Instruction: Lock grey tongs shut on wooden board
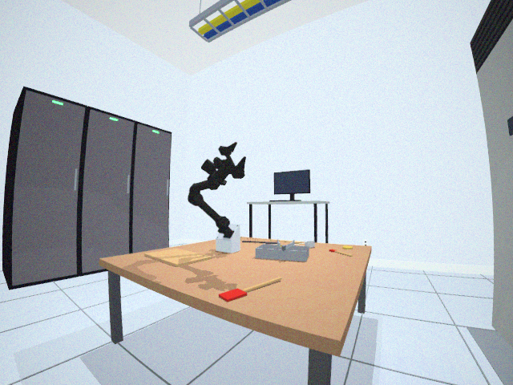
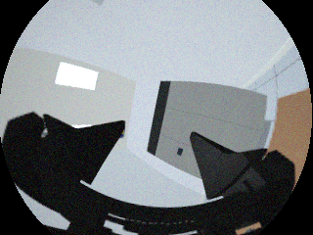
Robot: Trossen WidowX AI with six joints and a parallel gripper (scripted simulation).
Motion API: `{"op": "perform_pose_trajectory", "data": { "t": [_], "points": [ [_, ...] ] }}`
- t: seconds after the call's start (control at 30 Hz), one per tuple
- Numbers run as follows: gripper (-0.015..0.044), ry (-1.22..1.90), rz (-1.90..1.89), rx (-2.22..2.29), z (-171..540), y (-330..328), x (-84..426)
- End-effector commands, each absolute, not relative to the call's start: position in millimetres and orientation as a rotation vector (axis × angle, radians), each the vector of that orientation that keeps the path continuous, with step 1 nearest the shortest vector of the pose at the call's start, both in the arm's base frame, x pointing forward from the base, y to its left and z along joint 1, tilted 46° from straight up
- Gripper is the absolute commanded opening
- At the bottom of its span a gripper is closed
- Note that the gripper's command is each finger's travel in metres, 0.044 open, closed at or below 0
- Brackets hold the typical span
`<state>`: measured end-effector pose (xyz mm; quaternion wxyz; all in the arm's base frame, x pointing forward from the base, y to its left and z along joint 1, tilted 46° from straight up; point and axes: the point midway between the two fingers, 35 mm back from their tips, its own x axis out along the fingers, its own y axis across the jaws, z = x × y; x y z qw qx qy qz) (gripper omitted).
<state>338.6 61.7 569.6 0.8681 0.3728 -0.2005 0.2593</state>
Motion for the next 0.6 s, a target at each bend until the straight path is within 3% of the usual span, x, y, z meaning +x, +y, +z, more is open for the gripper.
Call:
{"op": "perform_pose_trajectory", "data": {
  "t": [0.0,0.3,0.57],
  "points": [
    [0.044,-0.259,0.45,0.89,529,67,384],
    [0.044,0.159,0.151,1.042,396,93,468],
    [0.044,0.471,-0.204,1.082,267,107,496]
  ]
}}
